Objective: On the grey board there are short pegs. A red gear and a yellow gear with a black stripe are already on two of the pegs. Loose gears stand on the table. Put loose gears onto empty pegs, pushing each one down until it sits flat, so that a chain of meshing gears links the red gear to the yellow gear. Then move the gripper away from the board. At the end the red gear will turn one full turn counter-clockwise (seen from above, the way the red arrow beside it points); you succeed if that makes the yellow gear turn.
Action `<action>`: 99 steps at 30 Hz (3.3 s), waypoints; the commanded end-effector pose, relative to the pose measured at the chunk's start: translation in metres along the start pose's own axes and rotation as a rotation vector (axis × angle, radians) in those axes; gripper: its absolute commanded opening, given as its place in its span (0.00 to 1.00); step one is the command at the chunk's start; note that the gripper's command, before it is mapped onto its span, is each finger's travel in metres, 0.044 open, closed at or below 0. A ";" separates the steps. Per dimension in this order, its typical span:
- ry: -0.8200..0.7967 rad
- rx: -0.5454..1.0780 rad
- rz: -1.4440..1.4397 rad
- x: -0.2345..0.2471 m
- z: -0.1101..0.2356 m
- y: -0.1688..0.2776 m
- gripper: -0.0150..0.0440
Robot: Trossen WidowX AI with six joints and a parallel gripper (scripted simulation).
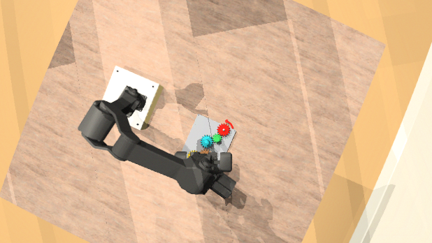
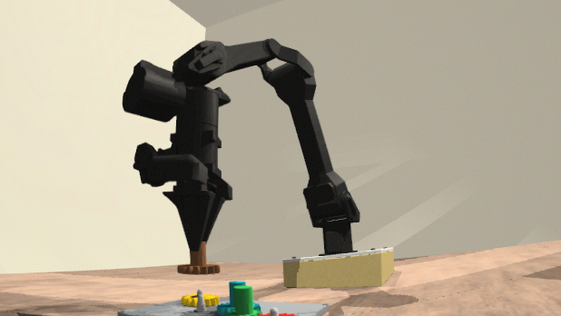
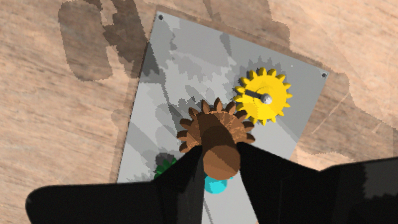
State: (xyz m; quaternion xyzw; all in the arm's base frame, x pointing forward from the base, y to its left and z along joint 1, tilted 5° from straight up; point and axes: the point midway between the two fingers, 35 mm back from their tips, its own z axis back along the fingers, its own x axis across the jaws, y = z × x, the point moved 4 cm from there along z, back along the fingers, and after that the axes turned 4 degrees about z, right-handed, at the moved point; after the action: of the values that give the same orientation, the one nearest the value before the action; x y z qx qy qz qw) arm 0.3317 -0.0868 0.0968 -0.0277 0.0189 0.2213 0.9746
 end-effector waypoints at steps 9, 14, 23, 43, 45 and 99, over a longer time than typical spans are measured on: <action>0.007 0.000 0.113 -0.002 -0.019 0.000 0.25; 0.007 -0.001 0.068 -0.001 -0.026 0.000 0.25; 0.007 -0.001 -0.113 -0.002 -0.040 0.000 0.25; 0.007 -0.001 -0.040 -0.001 -0.044 0.000 0.25; 0.007 -0.001 0.008 -0.001 -0.045 0.001 0.25; 0.001 -0.003 -0.068 0.000 0.004 0.001 0.58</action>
State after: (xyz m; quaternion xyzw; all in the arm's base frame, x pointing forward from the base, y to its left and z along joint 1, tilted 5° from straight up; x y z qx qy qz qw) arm 0.3318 -0.0869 0.0941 -0.0317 0.0147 0.1893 0.9813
